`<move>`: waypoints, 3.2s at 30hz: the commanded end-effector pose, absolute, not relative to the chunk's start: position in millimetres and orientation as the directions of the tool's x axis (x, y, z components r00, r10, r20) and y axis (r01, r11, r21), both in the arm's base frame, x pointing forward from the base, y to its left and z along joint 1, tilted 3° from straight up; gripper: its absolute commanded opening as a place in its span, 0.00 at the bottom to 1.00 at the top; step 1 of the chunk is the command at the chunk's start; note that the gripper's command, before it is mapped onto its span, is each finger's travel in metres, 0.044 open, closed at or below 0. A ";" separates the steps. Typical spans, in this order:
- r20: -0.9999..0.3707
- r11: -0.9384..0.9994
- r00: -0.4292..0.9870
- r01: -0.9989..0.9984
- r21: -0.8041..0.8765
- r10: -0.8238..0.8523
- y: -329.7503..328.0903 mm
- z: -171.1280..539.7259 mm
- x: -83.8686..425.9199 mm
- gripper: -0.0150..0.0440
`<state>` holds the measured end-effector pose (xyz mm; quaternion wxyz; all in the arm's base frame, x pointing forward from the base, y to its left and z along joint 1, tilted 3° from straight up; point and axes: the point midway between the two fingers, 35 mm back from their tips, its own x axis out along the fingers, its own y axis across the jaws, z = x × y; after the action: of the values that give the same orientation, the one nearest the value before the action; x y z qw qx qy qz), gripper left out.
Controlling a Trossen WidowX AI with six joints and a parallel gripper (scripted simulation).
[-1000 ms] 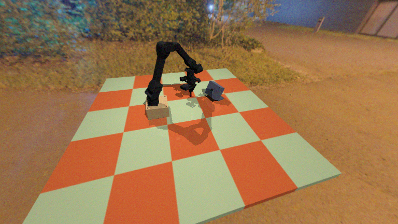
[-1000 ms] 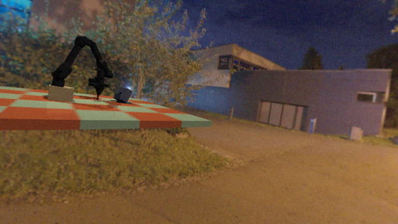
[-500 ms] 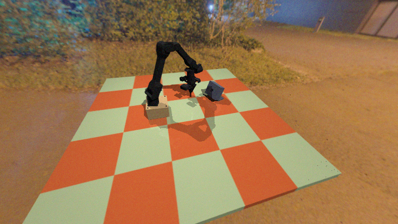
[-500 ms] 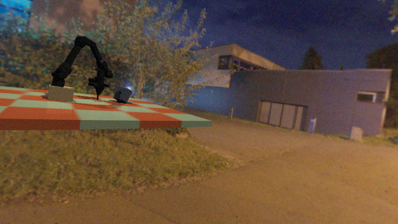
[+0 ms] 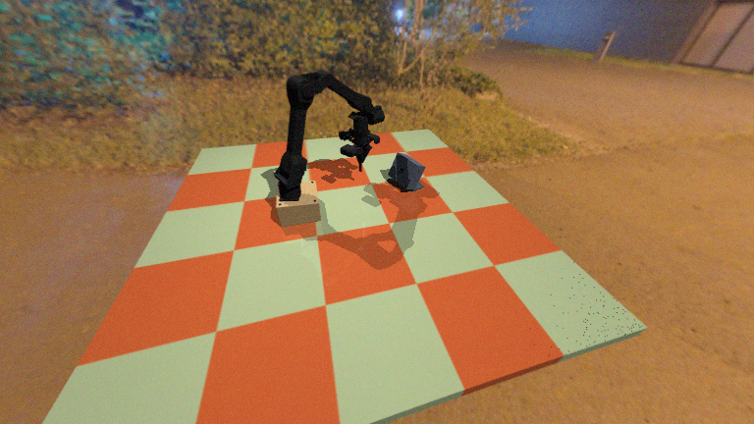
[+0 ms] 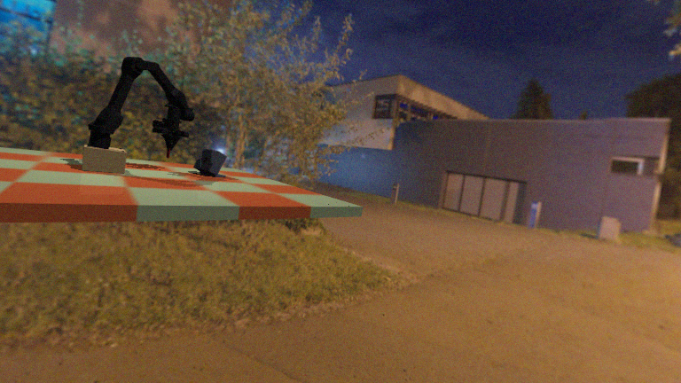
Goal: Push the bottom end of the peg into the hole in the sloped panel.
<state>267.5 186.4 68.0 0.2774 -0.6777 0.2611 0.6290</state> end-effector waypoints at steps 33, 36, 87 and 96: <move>-0.977 -0.478 0.179 -0.852 -0.212 0.114 180.2 68.3 284.8 0.25; -0.974 -0.451 0.190 -0.863 -0.227 0.125 179.4 67.0 286.7 0.25; -0.876 0.046 0.395 -0.916 -0.398 0.277 160.6 52.3 312.7 0.25; -0.852 0.134 0.431 -0.902 -0.410 0.298 156.3 51.4 316.0 0.25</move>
<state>317.0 158.8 52.8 0.6742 -0.5057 0.3057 0.4429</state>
